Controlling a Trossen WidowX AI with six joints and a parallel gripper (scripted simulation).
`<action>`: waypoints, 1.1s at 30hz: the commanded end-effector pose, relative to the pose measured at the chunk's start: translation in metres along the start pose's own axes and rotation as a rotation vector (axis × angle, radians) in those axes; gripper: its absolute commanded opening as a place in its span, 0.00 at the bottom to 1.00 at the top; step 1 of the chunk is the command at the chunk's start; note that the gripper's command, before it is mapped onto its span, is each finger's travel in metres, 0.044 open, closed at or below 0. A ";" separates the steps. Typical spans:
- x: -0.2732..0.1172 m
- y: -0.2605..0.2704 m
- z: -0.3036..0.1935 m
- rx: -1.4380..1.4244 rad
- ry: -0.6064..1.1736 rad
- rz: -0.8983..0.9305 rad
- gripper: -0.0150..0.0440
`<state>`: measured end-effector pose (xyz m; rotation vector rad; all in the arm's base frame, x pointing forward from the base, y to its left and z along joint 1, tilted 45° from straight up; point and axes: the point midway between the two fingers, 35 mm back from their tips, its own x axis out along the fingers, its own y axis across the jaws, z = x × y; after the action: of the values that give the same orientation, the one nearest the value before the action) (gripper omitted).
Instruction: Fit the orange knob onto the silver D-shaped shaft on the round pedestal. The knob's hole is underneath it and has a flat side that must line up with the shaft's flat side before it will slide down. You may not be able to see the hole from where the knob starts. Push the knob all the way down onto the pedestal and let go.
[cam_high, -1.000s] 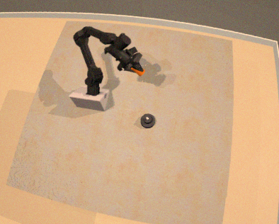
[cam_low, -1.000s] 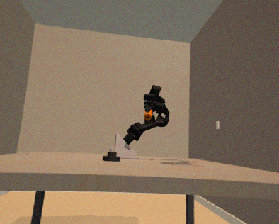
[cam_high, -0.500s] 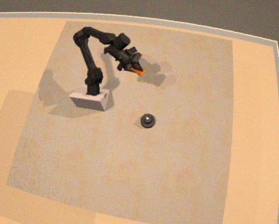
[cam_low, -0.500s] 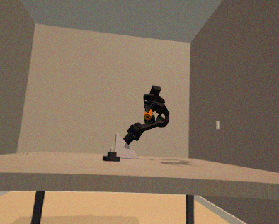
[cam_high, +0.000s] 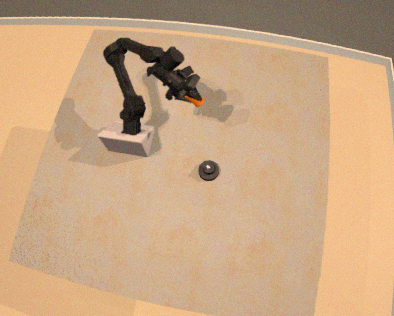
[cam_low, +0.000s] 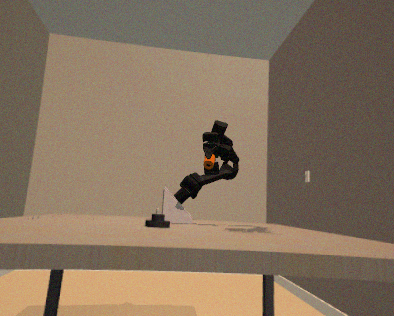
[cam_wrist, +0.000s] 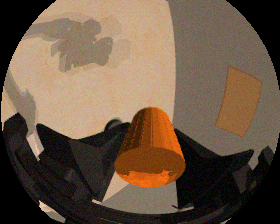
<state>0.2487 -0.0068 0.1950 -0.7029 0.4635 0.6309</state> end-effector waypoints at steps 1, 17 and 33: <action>0.000 0.000 0.000 -0.005 -0.001 -0.001 0.25; 0.015 0.010 -0.001 -0.005 0.003 0.180 0.25; 0.039 0.026 -0.001 -0.007 0.004 0.473 0.25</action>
<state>0.2569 0.0197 0.1610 -0.6078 0.6320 1.0371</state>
